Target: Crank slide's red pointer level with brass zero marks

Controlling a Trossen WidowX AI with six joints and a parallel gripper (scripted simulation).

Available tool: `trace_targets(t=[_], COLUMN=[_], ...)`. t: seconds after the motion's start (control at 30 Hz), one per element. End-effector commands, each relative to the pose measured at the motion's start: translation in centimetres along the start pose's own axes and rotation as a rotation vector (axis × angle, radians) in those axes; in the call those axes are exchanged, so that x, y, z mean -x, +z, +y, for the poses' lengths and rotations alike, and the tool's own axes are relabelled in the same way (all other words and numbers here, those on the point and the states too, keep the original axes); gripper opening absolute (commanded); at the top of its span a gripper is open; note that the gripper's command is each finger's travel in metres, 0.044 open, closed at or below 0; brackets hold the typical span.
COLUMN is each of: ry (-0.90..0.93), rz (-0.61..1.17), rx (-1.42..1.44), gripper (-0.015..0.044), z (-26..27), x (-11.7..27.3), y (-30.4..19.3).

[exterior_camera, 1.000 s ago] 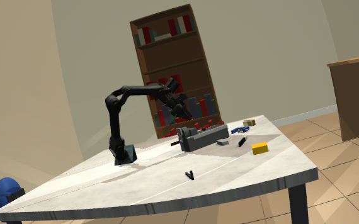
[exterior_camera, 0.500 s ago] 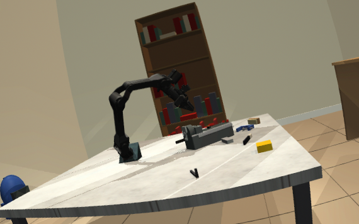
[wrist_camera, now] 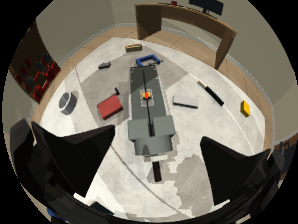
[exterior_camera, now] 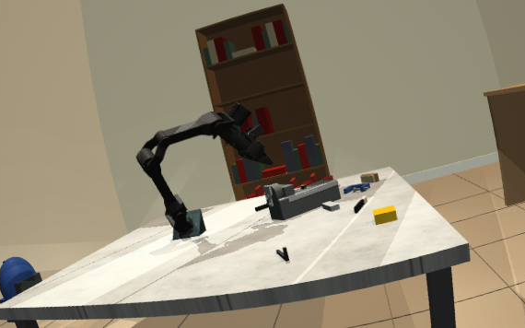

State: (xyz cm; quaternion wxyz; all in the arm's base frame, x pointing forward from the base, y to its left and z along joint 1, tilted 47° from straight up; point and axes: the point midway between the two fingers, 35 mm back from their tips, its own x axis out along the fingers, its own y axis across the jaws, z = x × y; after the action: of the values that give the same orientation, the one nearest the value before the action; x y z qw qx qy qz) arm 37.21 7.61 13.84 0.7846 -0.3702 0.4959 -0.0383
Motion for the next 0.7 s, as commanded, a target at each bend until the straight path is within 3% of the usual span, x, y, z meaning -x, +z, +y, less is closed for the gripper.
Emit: trace_targets(t=[0.0, 0.43, 0.67], ry=[0.053, 0.138, 0.14], rz=[-0.016, -0.084, -0.083], rx=[0.082, 0.227, 0.227], gripper=[0.044, 0.044, 0.044], z=[-0.4, -1.3, -1.5], x=[0.8, 2.7, 0.7], y=[-1.5, -3.9, -5.2])
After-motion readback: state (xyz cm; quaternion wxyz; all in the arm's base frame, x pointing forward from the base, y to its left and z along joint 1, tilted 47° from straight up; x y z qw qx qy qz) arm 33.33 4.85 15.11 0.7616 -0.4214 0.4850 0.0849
